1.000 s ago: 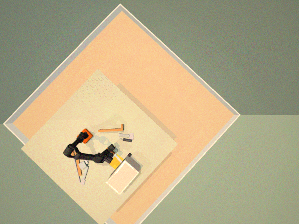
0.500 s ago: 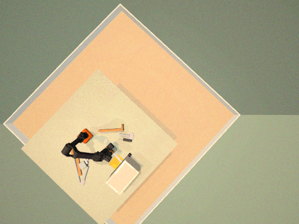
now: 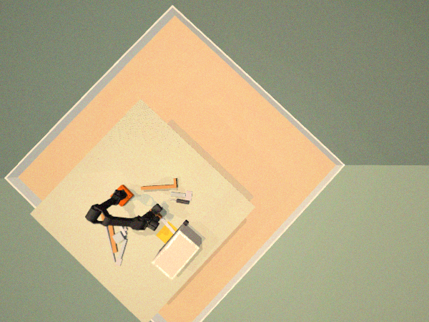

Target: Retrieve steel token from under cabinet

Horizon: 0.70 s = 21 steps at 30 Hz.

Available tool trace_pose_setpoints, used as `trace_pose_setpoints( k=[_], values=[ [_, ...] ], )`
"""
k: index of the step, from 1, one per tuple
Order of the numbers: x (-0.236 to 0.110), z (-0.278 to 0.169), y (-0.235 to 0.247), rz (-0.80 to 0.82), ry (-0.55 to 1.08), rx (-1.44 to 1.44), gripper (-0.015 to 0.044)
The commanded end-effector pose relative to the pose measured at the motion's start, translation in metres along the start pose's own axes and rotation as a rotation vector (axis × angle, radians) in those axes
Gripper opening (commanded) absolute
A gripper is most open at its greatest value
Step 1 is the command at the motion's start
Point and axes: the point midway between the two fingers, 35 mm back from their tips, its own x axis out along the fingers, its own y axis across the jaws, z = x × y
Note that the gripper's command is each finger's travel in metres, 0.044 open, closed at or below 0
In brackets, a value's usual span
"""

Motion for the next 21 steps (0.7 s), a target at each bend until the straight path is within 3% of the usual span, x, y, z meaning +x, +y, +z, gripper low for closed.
trace_pose_setpoints(
  k=[1, 21],
  values=[
    [0.001, -0.007, 0.0, -0.001, 0.003, 0.005, 0.0],
    [0.001, -0.032, 0.001, -0.001, 0.006, 0.005, 0.0]
  ],
)
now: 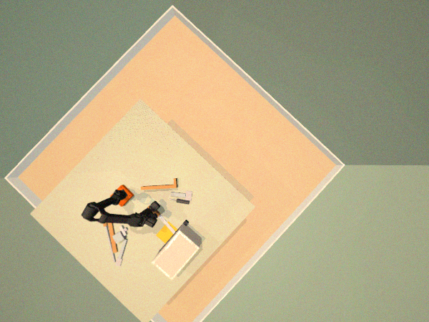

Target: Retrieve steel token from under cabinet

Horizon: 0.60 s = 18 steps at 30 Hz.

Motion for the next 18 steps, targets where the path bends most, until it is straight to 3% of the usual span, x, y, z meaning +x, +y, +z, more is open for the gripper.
trace_pose_setpoints(
  k=[1, 18],
  values=[
    [0.001, -0.007, 0.0, -0.001, 0.004, 0.005, 0.0],
    [0.001, -0.03, 0.001, -0.001, 0.006, 0.005, 0.0]
  ],
)
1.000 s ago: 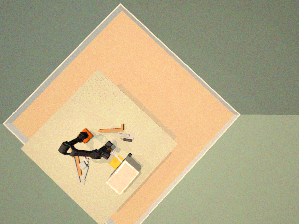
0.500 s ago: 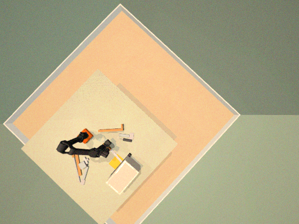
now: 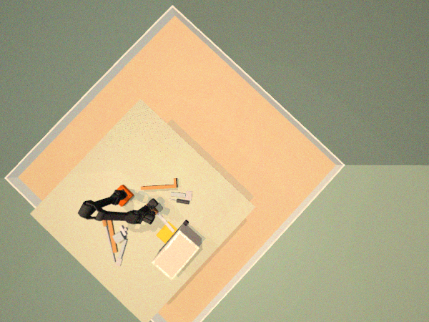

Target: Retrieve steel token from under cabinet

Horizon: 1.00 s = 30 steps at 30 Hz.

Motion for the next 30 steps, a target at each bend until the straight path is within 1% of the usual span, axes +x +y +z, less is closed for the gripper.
trace_pose_setpoints(
  k=[1, 9, 30],
  values=[
    [0.0008, -0.007, -0.0001, -0.001, 0.004, 0.005, 0.0],
    [-0.0001, -0.0057, 0.0016, 0.0, 0.001, 0.008, 0.0],
    [-0.0013, -0.0059, 0.0085, 0.0, 0.002, 0.146, 0.0]
  ],
)
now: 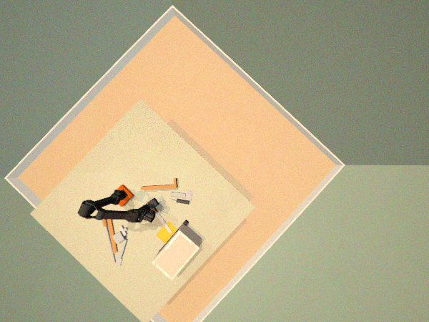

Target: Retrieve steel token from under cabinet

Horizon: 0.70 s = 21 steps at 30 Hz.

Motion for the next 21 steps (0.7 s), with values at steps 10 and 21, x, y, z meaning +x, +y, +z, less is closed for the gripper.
trace_pose_setpoints(
  k=[10, 21],
  values=[
    [-0.002, -0.001, 0.009, 0.001, 0.0, 0.069, 0.0],
    [-0.002, -0.002, 0.02, 0.002, 0.001, 0.086, 0.0]
  ],
)
